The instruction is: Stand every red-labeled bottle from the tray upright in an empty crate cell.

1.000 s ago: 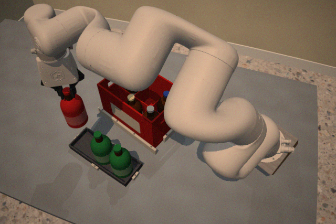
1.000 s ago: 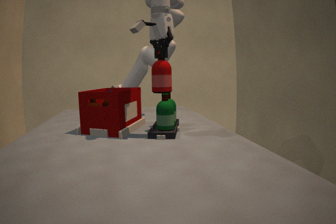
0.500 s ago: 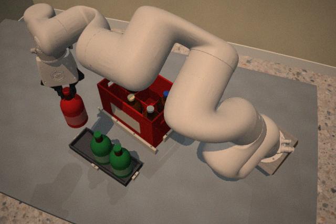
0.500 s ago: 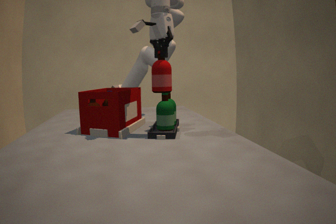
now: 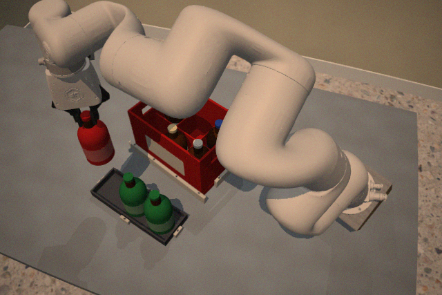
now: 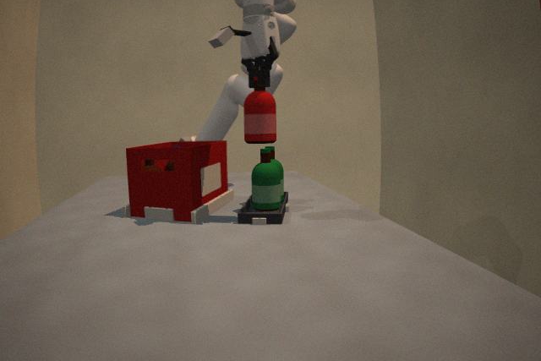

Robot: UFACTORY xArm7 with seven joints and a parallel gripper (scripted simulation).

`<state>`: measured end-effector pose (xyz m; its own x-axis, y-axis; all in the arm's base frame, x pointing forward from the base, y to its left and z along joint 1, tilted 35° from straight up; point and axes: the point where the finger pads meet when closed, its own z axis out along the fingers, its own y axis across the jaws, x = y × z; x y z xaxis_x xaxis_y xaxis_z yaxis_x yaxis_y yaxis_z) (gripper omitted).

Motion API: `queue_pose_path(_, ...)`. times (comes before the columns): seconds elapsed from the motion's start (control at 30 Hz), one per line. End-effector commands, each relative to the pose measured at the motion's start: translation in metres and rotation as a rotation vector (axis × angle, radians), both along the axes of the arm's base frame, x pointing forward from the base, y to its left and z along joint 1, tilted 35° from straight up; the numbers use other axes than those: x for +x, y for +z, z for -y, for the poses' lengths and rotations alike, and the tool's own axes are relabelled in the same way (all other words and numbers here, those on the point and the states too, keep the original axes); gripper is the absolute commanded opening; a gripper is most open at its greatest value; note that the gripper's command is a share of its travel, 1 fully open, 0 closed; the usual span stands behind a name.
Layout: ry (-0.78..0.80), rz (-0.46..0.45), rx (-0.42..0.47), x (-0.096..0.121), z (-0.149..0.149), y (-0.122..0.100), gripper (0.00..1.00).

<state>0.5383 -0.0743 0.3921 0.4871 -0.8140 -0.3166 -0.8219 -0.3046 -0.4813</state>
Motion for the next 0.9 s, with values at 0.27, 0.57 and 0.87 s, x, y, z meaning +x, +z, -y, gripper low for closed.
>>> queue_pose_path(0.27,-0.003,0.004,-0.002,-0.0022,0.0054,0.0080,0.00)
queue_pose_path(0.57,-0.003,0.004,-0.002,-0.0023,0.0055,0.0081,0.00)
queue_pose_path(0.87,-0.003,0.004,-0.002,-0.0023,0.0055,0.0081,0.00)
